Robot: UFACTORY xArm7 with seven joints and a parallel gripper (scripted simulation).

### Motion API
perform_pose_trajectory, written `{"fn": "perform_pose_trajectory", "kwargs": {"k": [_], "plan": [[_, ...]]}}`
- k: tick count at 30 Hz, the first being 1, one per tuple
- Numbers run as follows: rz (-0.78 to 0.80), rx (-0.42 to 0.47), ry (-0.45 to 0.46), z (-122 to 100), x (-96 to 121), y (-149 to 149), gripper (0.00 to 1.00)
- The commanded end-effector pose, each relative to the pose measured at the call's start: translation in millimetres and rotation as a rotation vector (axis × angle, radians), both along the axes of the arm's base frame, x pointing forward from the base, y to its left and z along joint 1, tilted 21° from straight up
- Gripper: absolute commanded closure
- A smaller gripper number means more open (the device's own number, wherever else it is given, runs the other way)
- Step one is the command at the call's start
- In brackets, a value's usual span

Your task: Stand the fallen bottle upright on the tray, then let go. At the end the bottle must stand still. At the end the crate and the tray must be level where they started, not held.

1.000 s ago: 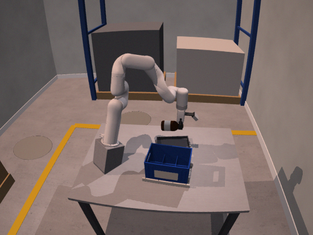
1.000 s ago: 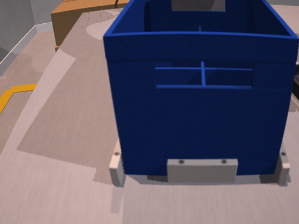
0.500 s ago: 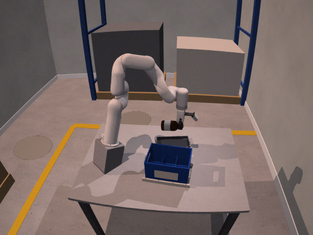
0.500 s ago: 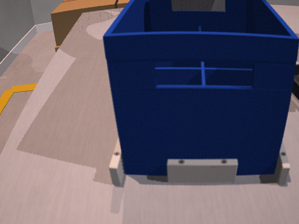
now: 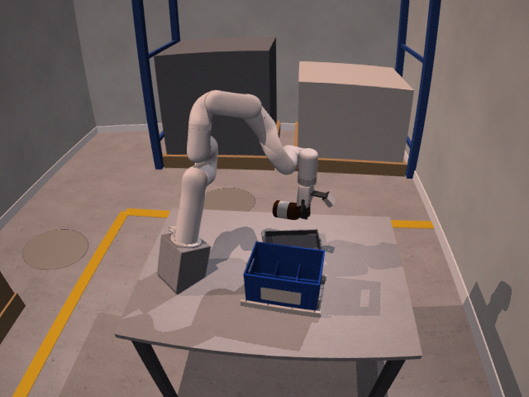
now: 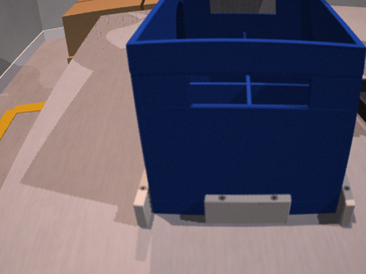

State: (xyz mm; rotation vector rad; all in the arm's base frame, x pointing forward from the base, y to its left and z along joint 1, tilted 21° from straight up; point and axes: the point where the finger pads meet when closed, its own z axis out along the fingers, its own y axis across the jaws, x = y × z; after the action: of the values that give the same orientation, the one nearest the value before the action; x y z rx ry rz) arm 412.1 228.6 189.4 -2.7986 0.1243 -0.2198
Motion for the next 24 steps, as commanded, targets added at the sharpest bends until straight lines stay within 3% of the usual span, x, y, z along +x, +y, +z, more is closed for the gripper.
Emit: {"fn": "perform_pose_trajectory", "kwargs": {"k": [1, 24], "plan": [[-0.038, 0.006, 0.009, 1.8, 1.2, 0.0, 1.0], [-0.066, 0.011, 0.018, 1.8, 1.2, 0.0, 1.0]]}}
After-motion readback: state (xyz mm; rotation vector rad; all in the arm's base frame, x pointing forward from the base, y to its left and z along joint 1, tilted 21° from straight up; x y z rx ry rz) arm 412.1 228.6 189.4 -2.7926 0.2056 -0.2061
